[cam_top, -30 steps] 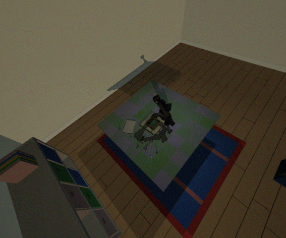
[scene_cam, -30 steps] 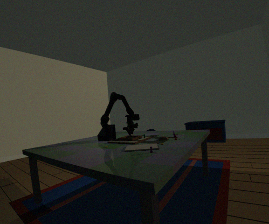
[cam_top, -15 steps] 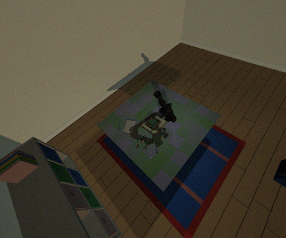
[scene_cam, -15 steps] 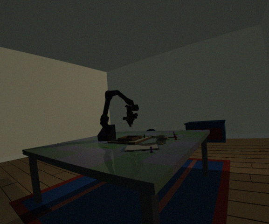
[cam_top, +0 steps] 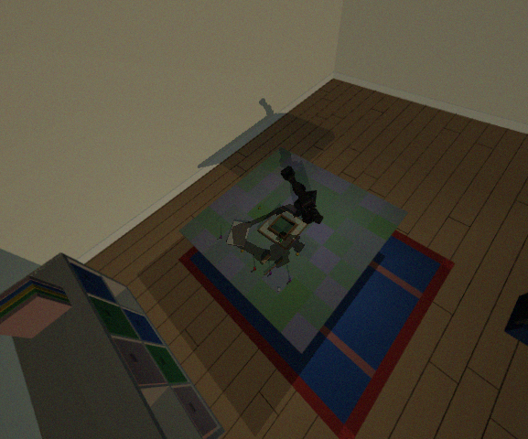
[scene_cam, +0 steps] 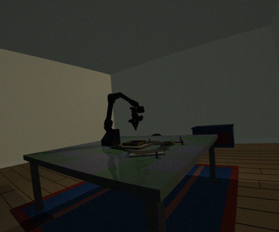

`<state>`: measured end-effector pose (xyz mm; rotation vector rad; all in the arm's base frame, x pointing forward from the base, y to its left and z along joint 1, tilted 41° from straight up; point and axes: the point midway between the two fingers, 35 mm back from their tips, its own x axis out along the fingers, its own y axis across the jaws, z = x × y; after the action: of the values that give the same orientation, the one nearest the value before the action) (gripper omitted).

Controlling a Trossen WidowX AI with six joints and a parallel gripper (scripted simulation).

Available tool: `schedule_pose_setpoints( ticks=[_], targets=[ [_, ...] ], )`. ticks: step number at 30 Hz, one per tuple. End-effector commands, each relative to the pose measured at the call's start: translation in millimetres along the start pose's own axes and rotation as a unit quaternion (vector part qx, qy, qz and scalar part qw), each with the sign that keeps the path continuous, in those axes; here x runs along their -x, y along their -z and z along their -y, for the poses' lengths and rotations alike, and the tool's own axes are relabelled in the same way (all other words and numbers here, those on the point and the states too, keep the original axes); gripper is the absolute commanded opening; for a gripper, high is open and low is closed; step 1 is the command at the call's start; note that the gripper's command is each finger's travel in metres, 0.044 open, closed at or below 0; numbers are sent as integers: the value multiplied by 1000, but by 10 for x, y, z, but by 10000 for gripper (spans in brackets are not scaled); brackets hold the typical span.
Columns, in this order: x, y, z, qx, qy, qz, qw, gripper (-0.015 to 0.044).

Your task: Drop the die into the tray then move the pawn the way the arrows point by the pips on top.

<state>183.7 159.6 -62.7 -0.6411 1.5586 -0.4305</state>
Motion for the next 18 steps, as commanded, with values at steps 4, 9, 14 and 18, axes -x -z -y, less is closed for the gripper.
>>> schedule_pose_setpoints(
  ticks=[4, 9, 14, 18],
  targets=[
    [-22, -153, 216, 91, -3, 2, 996, 0],
    [-39, -249, 365, 151, -5, 4, 988, 0],
    [-62, -337, 520, 211, -6, 6, 978, 0],
    [-83, -399, 649, 257, -6, 7, 966, 0]
  ],
)
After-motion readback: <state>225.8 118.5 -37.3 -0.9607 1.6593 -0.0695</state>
